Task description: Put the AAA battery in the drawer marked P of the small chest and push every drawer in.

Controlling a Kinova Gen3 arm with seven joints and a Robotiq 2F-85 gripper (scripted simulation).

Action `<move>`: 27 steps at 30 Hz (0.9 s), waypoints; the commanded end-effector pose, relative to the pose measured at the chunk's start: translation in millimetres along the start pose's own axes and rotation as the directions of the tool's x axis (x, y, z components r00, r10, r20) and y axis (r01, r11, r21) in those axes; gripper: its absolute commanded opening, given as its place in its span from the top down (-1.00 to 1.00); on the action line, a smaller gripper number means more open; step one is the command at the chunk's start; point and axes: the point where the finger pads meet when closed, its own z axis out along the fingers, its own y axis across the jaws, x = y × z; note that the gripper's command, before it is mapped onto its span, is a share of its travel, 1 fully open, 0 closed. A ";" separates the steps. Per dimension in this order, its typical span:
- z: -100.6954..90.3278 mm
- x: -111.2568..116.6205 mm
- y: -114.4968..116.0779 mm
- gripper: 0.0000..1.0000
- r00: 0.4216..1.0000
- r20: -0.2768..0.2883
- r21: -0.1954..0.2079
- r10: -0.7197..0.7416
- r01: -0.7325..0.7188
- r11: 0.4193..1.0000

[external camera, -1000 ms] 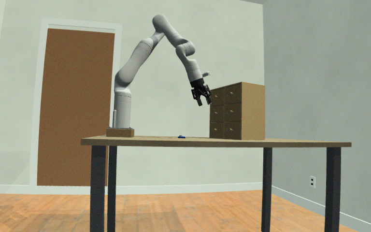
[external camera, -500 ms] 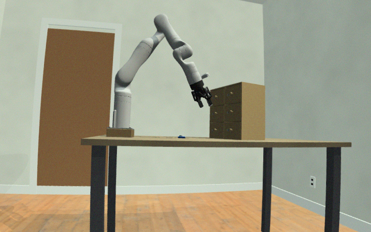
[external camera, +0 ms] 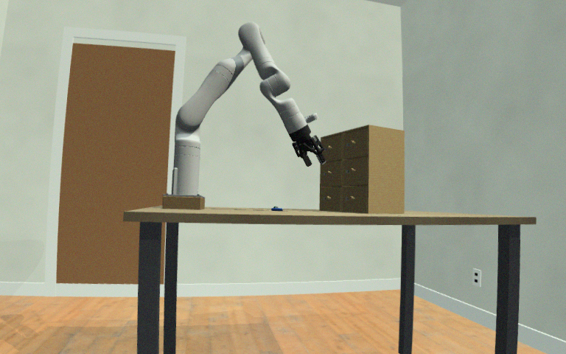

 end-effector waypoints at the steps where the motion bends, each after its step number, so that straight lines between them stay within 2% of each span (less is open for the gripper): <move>1: 2.6 -5.2 1.7 -1.00 1.000 -0.005 -0.001 0.010 -0.010 1.000; 27: 21.6 -3.5 2.1 -1.00 0.991 -0.136 -0.002 0.009 -0.009 1.000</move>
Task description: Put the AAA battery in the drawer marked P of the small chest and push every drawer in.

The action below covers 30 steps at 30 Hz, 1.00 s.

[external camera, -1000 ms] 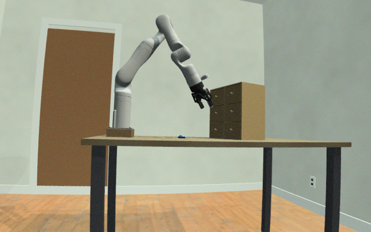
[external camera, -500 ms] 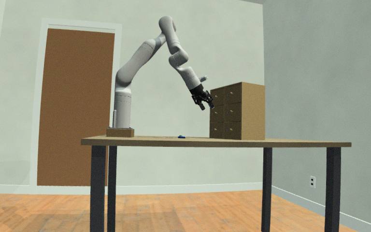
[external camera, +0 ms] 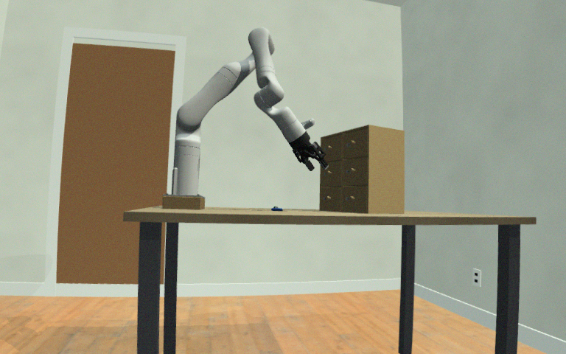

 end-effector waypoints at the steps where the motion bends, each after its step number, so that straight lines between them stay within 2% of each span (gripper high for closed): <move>1: 2.5 -4.9 1.8 -1.00 1.000 -0.004 -0.002 0.007 -0.007 1.000; 13: 12.6 -5.5 1.5 -1.00 0.997 -0.072 -0.001 0.007 -0.007 1.000; 30: 20.3 -5.8 1.6 -1.00 0.992 -0.124 -0.001 0.006 -0.007 1.000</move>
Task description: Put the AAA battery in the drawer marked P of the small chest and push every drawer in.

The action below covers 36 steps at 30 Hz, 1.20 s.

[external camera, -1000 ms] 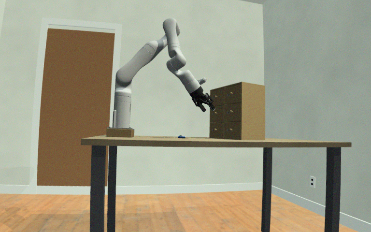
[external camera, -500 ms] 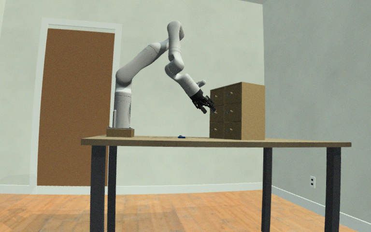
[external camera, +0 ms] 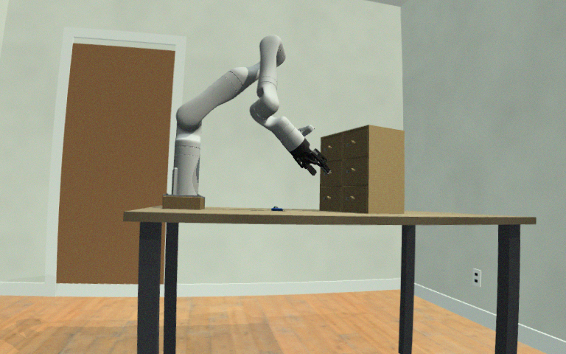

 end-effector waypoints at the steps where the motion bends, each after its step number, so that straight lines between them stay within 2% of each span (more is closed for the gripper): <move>1: 0.7 -3.9 1.4 -1.00 1.000 0.003 -0.002 0.005 -0.005 1.000; 36: 5.0 -5.9 1.8 -1.00 1.000 -0.019 -0.003 0.005 -0.005 1.000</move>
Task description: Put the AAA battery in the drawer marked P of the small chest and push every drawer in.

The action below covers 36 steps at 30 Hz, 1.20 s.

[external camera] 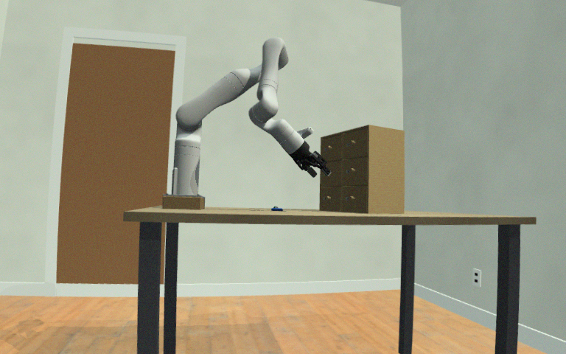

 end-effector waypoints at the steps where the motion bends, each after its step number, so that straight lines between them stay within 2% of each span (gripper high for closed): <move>1: 1.2 -1.9 0.3 -1.00 1.000 0.001 0.000 0.001 -0.001 1.000; 15: 38.7 -46.6 0.3 -1.00 1.000 0.001 0.000 0.001 -0.001 1.000; 36: 44.6 -53.7 0.3 -1.00 1.000 0.001 0.000 0.001 -0.001 1.000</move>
